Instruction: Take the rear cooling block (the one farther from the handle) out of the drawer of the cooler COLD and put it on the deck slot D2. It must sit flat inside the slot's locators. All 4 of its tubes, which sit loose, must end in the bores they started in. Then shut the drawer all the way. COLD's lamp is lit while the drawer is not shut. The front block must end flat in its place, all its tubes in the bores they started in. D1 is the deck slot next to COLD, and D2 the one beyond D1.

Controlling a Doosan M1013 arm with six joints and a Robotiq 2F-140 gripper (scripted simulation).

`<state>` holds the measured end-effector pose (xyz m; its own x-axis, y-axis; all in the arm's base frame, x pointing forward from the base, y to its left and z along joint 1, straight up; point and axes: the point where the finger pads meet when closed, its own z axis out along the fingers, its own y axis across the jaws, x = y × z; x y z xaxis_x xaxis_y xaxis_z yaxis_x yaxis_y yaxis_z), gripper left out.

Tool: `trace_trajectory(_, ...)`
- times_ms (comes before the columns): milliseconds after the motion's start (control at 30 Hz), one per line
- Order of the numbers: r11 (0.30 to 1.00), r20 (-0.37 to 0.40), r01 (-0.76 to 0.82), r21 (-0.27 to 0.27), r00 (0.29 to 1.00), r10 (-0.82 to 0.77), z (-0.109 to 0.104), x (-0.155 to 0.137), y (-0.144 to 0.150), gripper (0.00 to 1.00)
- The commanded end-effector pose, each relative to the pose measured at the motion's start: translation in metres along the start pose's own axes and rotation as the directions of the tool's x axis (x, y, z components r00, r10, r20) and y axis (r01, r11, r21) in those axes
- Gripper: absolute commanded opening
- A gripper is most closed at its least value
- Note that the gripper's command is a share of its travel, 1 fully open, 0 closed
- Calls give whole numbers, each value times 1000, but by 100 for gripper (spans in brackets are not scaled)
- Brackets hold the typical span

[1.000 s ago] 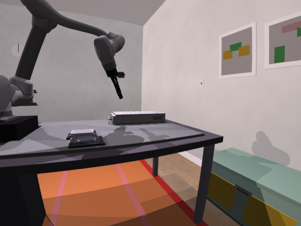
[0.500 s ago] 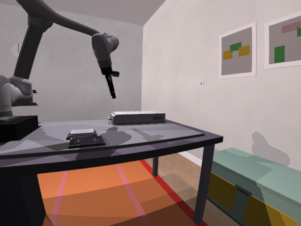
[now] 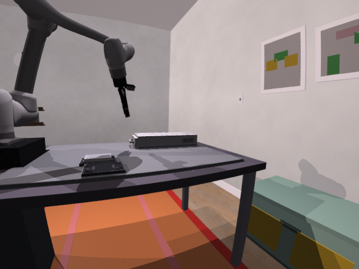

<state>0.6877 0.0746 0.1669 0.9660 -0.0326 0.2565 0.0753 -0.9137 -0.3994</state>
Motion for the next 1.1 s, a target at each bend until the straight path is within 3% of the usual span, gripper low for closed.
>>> trace_trajectory(0, 999, 44, 3, -39, 999, -1, -5, -13, -1, 35)
trace_trajectory(167, 999, 44, 3, -39, 999, -1, -10, -32, 0, 35)
trace_trajectory(267, 996, 92, 6, -88, 996, 2, -15, -43, 1, 35)
trace_trajectory(500, 996, 92, 6, -88, 996, 2, -21, -62, 2, 35)
trace_trajectory(600, 990, 135, 10, -143, 991, 9, -26, -73, 4, 35)
trace_trajectory(767, 990, 135, 10, -143, 991, 9, -33, -91, 8, 35)
trace_trajectory(867, 979, 173, 15, -203, 985, 21, -39, -101, 10, 35)
trace_trajectory(1067, 979, 173, 15, -203, 985, 21, -45, -115, 14, 35)
